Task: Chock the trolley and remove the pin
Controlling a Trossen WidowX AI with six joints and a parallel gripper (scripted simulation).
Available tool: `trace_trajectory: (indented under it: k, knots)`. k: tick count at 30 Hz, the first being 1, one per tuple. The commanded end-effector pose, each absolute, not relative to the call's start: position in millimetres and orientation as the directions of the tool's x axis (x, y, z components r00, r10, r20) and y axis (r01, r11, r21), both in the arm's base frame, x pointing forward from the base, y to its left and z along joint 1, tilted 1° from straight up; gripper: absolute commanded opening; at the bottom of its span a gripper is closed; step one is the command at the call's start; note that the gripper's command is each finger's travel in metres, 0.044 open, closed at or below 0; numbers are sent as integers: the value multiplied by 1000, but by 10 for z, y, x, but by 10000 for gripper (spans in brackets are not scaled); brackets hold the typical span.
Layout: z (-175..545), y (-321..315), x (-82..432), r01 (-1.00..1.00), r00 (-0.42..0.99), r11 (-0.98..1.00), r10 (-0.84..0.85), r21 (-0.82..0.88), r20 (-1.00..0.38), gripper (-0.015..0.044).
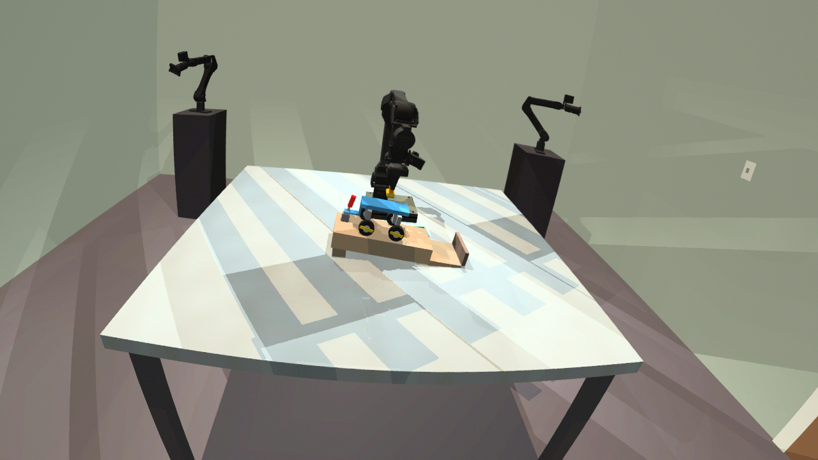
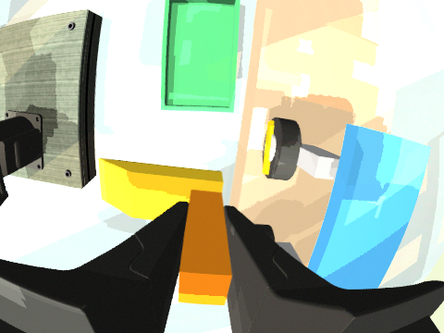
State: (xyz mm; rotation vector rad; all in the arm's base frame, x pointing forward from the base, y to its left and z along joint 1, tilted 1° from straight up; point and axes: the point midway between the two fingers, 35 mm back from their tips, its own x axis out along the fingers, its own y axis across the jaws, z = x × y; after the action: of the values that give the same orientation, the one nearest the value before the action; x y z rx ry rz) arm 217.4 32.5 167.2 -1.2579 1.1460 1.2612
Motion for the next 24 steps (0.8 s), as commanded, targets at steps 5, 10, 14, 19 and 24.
trace_trajectory:
  k: [5,10,14,19,24]
  knots:
    - [1648,609,2208,-997,17,-72,29,-19,-999,0]
    - [1626,802,2225,-997,17,-72,31,-20,-999,0]
    - [1608,955,2239,-997,18,-72,33,-20,-999,0]
    - [1592,1145,2259,-997,18,-72,35,-20,-999,0]
    - [1584,1359,2287,-997,18,-72,37,-20,-999,0]
